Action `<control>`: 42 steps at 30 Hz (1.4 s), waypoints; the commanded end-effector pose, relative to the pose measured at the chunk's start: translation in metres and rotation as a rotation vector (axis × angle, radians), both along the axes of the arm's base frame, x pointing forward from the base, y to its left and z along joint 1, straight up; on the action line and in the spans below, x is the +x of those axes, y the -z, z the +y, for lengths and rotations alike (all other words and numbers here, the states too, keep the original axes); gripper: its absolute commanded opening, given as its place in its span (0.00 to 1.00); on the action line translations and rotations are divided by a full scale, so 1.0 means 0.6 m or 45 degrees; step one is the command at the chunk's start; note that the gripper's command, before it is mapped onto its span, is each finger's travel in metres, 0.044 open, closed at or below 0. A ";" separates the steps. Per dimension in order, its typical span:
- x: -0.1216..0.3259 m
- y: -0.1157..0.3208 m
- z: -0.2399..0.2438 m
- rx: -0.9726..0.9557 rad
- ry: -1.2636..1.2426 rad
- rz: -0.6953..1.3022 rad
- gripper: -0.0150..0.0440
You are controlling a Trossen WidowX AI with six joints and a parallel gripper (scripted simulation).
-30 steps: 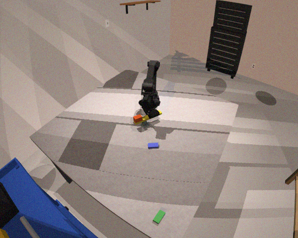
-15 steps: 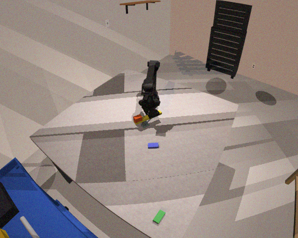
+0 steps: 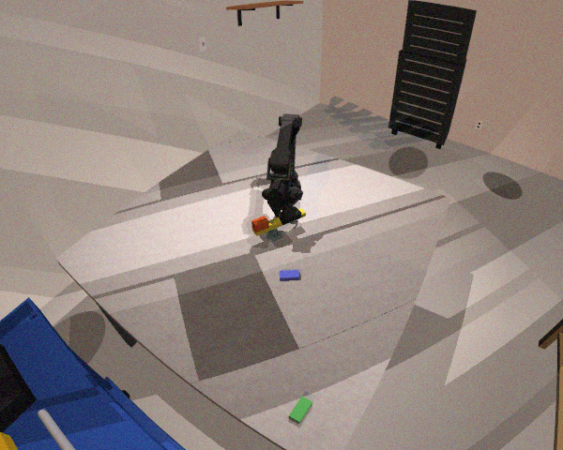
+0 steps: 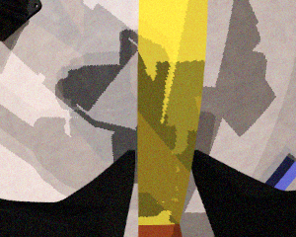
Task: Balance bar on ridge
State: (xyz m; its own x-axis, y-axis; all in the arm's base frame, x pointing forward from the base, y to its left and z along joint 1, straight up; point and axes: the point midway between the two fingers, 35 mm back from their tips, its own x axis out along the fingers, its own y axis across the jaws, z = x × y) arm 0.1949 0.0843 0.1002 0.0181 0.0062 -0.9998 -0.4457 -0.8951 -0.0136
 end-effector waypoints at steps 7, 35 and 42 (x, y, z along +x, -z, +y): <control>0.000 0.000 0.000 0.000 0.000 0.000 0.88; -0.003 -0.167 -0.001 -0.001 0.000 0.000 1.00; -0.003 -0.167 -0.001 -0.001 0.000 0.000 1.00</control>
State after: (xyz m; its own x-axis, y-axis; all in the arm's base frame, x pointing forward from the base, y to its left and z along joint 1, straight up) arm 0.1936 0.0837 0.2000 0.0199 0.0069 -0.9998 -0.4457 -0.8950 -0.0151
